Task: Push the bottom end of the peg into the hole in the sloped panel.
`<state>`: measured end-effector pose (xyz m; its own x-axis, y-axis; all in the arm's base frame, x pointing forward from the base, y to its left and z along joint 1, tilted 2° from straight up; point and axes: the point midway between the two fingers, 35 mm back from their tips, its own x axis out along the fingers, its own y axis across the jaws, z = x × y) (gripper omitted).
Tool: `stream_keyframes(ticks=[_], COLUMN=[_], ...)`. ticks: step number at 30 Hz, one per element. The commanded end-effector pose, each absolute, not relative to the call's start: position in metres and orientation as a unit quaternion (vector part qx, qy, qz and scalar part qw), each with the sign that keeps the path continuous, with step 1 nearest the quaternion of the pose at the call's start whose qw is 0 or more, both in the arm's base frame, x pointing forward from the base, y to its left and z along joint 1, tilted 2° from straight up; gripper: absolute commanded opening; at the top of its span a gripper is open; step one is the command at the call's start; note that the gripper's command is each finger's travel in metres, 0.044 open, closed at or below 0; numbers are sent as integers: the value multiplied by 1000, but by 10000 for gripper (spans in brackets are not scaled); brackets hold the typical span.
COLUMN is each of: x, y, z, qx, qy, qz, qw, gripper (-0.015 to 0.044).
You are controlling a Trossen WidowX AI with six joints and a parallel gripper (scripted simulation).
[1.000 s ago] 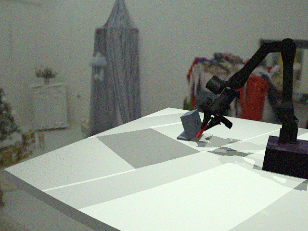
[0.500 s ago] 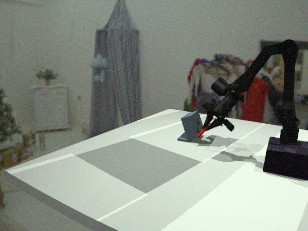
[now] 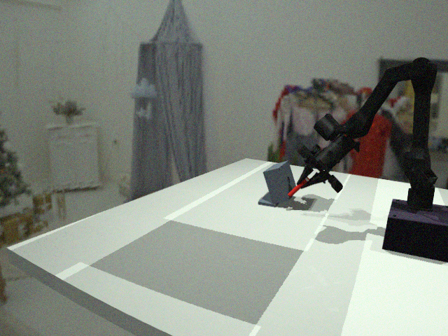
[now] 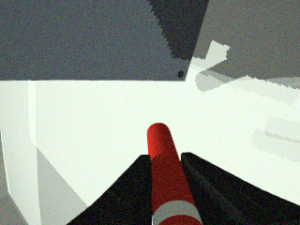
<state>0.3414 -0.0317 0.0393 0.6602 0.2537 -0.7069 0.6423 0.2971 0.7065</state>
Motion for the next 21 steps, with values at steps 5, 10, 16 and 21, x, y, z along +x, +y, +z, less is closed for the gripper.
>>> stream_keyframes(ticks=[5,10,16,21], x=[336,334,331,328], y=[-40,-46,-53,-58], z=[38,38,39,40], qx=[604,618,633,646], qy=[367,353,336,322], qz=[-140,-140,-140,-140], qw=[693,689,683,678], gripper=[0,0,0,0])
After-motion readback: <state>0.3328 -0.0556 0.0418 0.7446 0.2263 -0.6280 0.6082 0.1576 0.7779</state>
